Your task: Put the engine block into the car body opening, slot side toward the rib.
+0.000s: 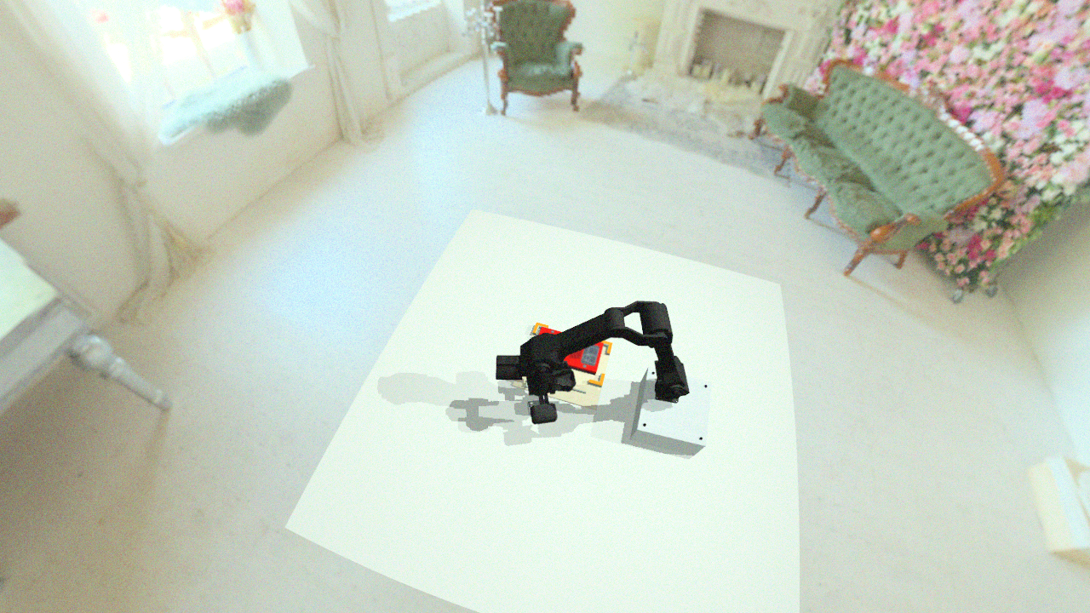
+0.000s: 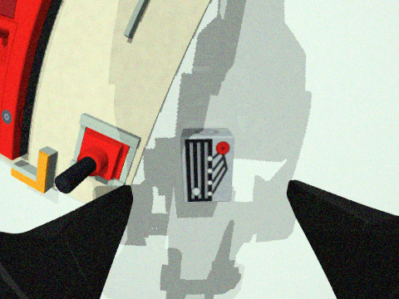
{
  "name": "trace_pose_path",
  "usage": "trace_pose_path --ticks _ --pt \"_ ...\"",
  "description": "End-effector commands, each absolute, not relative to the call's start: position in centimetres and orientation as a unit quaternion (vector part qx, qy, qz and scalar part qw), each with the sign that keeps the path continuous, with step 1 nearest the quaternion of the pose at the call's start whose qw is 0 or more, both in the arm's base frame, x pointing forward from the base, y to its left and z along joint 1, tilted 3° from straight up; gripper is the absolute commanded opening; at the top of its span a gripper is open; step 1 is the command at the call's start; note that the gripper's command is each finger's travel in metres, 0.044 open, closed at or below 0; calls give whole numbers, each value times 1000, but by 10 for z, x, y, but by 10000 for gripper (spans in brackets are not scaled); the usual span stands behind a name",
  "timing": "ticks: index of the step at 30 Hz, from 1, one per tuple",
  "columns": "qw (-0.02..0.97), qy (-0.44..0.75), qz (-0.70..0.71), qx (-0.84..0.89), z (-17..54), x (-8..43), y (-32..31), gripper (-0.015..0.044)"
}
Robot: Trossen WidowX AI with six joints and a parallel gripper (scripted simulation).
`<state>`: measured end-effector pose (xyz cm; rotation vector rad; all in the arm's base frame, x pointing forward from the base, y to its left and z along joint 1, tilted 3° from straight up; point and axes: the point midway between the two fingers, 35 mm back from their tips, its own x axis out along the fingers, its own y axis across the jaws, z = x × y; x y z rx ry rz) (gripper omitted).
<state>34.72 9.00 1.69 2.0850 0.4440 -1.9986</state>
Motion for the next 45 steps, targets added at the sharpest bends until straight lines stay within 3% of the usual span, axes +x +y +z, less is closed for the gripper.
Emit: trace_pose_path --ticks 1,22,33,40,44,45 --pt "110 150 -678 711 6 348 91 440" --pt "110 150 -678 711 -21 349 92 440" --pt "110 150 -678 711 -21 349 92 151" --pt "110 150 -678 711 -21 349 92 105" --pt "110 150 -678 711 -17 350 92 0" --pt "110 150 -678 711 -14 350 92 0"
